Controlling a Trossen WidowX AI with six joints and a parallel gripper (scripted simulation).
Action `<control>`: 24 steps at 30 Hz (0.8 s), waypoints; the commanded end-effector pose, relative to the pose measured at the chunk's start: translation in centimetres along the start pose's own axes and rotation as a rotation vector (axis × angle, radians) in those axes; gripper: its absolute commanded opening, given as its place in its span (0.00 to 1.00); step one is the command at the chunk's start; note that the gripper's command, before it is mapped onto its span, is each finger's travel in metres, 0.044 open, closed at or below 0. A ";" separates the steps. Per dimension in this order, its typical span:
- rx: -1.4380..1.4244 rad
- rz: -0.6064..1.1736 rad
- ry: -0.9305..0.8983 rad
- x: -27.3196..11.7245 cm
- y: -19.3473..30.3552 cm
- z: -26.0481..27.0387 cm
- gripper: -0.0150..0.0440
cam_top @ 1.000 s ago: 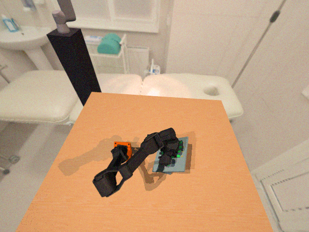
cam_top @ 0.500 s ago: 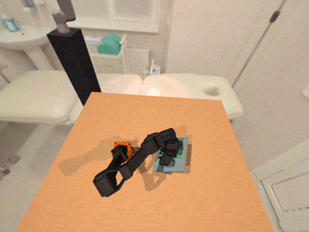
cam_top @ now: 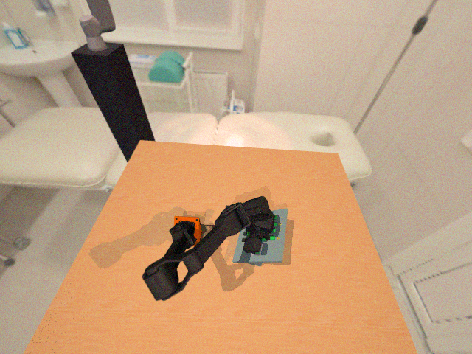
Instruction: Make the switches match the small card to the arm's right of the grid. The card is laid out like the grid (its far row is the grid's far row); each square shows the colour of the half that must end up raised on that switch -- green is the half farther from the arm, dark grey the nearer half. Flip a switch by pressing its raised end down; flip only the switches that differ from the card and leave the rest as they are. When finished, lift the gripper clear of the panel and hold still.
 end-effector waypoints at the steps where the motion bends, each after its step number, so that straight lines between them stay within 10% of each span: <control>1: -0.003 0.001 -0.002 0.1 0.0 0.0 0.25; 24: -0.004 0.030 -0.002 -6.4 -0.3 0.1 0.25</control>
Point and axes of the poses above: the point midway between the two fingers, 35 mm back from their tips, its own x axis out along the fingers, its own z axis across the jaws, y = z × x, the point moved 10 cm from there along -x, back along the fingers, and after that the axes turned 7 degrees about x, right-handed, at the moved point
